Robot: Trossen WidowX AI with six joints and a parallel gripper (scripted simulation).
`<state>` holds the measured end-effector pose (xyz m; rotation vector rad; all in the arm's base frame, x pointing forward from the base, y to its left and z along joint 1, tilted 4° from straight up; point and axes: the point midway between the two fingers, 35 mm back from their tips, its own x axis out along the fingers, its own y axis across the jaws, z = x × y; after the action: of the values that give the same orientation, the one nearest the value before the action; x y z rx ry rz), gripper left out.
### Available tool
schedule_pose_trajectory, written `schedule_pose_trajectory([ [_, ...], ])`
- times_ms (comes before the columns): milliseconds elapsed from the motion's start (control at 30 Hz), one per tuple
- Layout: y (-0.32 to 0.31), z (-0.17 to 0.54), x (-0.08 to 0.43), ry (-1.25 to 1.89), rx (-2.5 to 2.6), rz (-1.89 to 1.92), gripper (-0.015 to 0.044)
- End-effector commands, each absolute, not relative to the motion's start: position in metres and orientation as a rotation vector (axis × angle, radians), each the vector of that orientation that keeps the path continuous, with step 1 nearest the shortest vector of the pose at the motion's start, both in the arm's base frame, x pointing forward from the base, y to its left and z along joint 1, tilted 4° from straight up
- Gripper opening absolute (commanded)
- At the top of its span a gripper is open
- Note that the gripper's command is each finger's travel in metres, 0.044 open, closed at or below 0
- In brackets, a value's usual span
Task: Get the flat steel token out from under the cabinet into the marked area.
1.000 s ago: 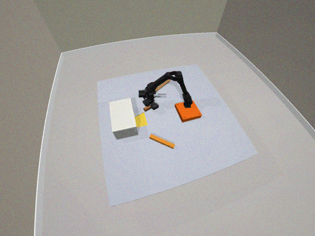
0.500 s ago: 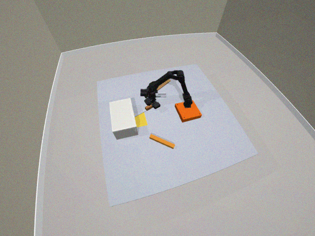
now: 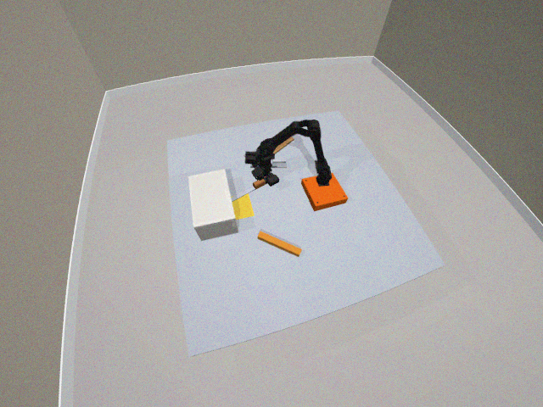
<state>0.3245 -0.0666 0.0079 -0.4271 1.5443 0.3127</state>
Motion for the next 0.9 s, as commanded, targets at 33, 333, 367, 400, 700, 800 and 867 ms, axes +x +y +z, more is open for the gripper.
schedule_pose_trajectory([
  [33, -0.071, 0.007, 0.316, 1.547, -0.427, 0.313, 0.0],
  [333, -0.078, 0.007, 0.305, 1.548, -0.428, 0.312, 0.0],
  [367, -0.078, 0.007, 0.303, 1.549, -0.428, 0.312, 0.0],
  [400, -0.079, 0.007, 0.302, 1.549, -0.428, 0.312, 0.0],
  [700, -0.086, 0.008, 0.29, 1.55, -0.428, 0.312, 0.0],
  [800, -0.088, 0.008, 0.286, 1.55, -0.428, 0.312, 0.0],
  [867, -0.09, 0.008, 0.284, 1.55, -0.429, 0.312, 0.0],
])
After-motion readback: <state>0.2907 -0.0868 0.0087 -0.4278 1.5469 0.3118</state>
